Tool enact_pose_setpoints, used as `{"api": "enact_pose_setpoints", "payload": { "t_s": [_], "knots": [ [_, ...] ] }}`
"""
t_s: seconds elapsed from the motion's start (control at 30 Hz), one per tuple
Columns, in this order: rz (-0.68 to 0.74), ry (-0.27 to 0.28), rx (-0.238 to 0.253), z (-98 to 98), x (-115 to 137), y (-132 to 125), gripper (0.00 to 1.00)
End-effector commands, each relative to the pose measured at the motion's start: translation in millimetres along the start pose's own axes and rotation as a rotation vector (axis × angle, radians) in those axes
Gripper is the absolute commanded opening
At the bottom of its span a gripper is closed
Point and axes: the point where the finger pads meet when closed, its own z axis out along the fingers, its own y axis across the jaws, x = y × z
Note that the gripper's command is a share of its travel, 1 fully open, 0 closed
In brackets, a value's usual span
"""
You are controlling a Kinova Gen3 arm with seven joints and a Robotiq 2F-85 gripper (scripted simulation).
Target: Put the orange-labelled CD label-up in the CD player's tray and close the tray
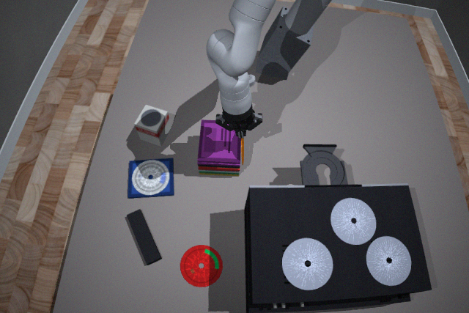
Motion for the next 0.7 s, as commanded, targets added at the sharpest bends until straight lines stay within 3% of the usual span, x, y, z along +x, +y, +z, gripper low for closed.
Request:
{"api": "enact_pose_setpoints", "payload": {
  "t_s": [0.0, 0.67],
  "knots": [
    [-0.002, -0.007, 0.006, -8.1, -2.6, -0.7, 0.11],
    [-0.002, -0.007, 0.006, -45.8, -2.3, 4.3, 0.11]
  ]
}}
